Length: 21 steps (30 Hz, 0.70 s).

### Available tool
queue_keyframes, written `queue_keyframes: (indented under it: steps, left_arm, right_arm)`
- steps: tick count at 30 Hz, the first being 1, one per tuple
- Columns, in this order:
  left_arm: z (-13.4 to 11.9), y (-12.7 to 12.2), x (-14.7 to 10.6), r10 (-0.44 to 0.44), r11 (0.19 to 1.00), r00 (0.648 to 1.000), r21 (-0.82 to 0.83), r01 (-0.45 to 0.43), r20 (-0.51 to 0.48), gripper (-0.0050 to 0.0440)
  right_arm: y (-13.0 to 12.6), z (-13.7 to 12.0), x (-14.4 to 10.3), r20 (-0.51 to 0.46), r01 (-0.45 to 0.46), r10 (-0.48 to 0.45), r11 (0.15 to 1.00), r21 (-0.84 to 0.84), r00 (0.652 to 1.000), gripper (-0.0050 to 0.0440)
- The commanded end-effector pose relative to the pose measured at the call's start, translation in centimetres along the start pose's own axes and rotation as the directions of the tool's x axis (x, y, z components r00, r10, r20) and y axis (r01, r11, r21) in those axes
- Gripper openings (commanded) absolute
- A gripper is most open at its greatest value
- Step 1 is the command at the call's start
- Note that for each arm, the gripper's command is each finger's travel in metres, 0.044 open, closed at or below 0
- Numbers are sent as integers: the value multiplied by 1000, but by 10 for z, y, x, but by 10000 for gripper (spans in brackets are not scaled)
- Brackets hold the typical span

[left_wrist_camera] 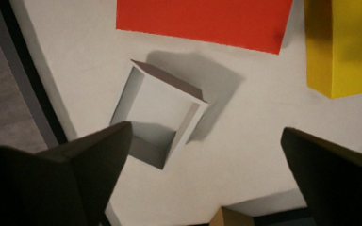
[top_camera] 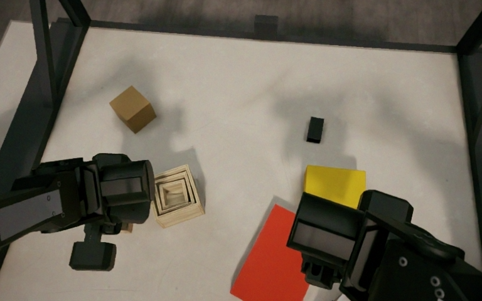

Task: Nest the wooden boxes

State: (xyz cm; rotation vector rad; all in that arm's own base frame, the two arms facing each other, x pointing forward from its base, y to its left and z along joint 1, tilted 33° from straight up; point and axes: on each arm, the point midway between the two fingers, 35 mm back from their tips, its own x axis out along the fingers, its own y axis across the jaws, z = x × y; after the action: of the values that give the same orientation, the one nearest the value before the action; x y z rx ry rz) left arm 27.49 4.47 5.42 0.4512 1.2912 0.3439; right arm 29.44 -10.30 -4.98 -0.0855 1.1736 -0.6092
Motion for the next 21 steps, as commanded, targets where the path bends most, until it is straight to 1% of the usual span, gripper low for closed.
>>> queue_keyframes:
  steps: [1, 10, 11, 13, 16, 21]
  left_arm:
    - [3, 3, -4, -1, 1000, 1000, -14, 1, 15, 400]
    - [3, 3, -4, -1, 1000, 1000, -14, 1, 15, 400]
    - [3, 3, -4, -1, 1000, 1000, -14, 1, 15, 400]
    - [3, 3, -4, -1, 1000, 1000, -14, 1, 15, 400]
    - [3, 3, -4, -1, 1000, 1000, -14, 1, 15, 400]
    - [3, 3, -4, -1, 1000, 1000, -14, 1, 15, 400]
  right_arm:
    - [-1, 1, 7, 6, -3, 3, 1000, 0, 1000, -50]
    - [1, 6, 17, 8, -4, 4, 1000, 3, 1000, -50]
    - [0, 6, 17, 9, -3, 3, 1000, 3, 1000, 24]
    - [0, 6, 17, 9, -3, 3, 1000, 3, 1000, 24]
    - [0, 6, 14, 14, -3, 2, 1000, 6, 1000, 96]
    - [0, 6, 14, 14, -3, 2, 1000, 6, 1000, 99]
